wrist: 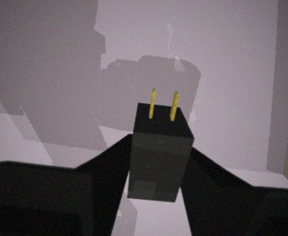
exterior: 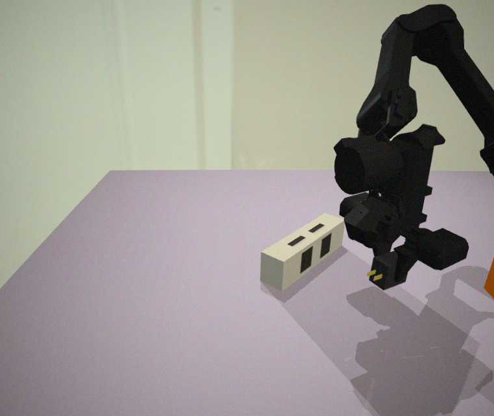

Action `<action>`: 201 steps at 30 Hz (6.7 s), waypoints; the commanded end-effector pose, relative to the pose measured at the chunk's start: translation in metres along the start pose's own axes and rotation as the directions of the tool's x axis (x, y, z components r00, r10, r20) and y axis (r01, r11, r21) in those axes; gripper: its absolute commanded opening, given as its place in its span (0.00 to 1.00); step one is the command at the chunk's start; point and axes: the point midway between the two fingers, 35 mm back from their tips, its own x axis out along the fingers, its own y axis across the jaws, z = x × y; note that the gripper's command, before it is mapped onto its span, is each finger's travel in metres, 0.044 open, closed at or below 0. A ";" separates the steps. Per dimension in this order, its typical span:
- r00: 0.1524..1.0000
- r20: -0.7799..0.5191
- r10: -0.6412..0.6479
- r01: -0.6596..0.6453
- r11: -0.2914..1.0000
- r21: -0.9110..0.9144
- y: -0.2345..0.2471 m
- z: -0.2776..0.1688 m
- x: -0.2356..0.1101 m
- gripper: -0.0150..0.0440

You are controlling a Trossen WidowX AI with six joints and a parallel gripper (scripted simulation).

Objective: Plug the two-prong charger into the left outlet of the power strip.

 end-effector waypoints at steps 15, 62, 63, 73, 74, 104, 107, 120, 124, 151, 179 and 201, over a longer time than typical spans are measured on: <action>1.000 0.008 0.023 -0.024 0.945 0.326 -0.006 0.011 0.006 0.25; 0.998 0.017 0.057 -0.039 0.411 0.911 -0.024 0.030 0.025 0.25; 0.998 0.017 0.057 -0.039 0.410 0.911 -0.025 0.031 0.025 0.25; 0.998 0.018 0.058 -0.039 0.392 0.919 -0.040 0.037 0.024 0.25; 0.998 0.018 0.058 -0.039 0.390 0.920 -0.042 0.037 0.025 0.25; 0.998 0.018 0.057 -0.037 0.353 0.935 -0.073 0.049 0.025 0.25; 0.998 0.018 0.057 -0.037 0.353 0.935 -0.073 0.049 0.025 0.25; 0.998 0.018 0.057 -0.037 0.353 0.935 -0.075 0.050 0.024 0.25; 0.998 0.018 0.057 -0.037 0.353 0.935 -0.075 0.050 0.024 0.25; 0.998 0.018 0.057 -0.037 0.353 0.935 -0.079 0.051 0.024 0.25; 0.998 0.018 0.057 -0.037 0.352 0.935 -0.082 0.052 0.024 0.25; 0.998 0.018 0.057 -0.037 0.352 0.935 -0.085 0.053 0.024 0.25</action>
